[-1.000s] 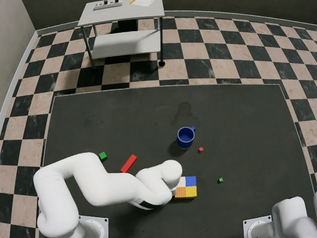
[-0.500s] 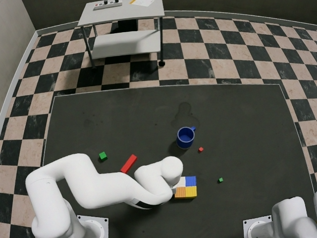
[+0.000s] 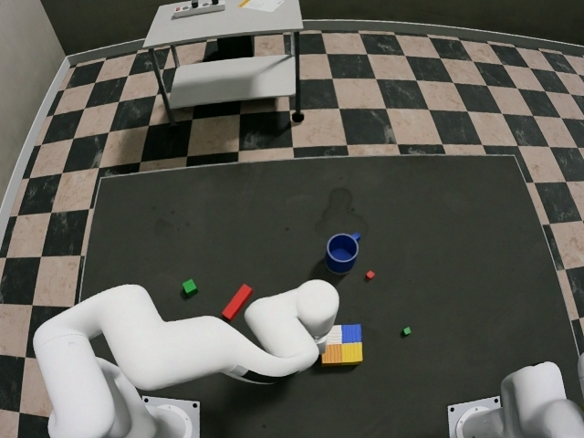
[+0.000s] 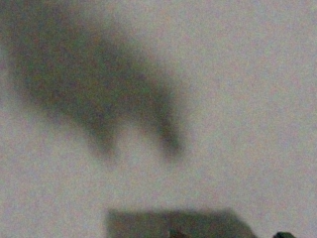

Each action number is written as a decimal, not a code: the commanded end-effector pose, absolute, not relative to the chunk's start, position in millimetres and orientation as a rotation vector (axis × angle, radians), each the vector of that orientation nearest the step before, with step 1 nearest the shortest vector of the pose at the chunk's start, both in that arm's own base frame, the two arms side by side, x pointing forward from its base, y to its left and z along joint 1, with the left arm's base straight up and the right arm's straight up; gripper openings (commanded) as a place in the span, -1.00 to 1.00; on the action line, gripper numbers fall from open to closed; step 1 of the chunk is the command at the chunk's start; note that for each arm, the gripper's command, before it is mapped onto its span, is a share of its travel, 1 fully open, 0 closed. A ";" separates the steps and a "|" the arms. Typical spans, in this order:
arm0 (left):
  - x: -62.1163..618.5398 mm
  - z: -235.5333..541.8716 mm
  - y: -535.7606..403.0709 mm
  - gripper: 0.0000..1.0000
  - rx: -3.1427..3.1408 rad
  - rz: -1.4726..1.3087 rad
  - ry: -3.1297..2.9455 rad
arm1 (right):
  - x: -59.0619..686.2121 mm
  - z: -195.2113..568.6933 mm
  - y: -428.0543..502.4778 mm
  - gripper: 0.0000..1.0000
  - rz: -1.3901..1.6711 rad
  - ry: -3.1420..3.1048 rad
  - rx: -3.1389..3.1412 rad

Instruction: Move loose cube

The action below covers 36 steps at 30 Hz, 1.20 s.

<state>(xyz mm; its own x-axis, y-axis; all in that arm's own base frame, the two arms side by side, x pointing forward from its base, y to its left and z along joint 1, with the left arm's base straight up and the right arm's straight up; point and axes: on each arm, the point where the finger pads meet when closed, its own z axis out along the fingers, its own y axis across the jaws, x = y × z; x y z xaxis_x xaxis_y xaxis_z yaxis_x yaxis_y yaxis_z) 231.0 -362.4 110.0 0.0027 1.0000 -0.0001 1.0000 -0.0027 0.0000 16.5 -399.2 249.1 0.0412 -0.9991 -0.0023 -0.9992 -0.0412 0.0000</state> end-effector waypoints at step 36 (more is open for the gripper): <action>231.4 127.8 -363.0 -0.07 2.223 -0.001 2.217 | 16.4 250.0 -399.7 1.00 0.000 2.175 -2.267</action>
